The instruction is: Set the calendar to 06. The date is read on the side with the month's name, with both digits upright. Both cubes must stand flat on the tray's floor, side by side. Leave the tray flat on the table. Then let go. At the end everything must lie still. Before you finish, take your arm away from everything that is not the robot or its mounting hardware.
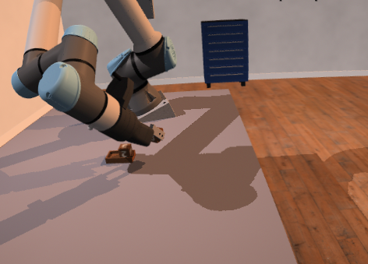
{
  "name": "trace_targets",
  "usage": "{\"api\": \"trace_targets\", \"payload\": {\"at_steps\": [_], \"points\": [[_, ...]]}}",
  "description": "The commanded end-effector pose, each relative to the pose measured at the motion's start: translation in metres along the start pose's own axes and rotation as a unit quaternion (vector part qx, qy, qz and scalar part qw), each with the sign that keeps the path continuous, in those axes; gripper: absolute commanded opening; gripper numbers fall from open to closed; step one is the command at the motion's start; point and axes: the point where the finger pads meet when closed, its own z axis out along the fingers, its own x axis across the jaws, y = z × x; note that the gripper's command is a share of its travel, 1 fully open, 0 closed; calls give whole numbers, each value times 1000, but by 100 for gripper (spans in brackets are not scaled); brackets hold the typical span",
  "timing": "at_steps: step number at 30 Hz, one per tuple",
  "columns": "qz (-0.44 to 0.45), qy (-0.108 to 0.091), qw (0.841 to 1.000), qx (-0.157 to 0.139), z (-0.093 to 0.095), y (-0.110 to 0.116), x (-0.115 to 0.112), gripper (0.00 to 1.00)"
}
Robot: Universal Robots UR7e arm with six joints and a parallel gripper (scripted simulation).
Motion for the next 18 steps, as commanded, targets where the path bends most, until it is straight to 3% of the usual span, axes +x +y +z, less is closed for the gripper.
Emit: {"api": "trace_targets", "payload": {"at_steps": [1,18], "points": [[0,0,1000,0,2,2,0,60],[0,0,1000,0,21,21,0,60]]}}
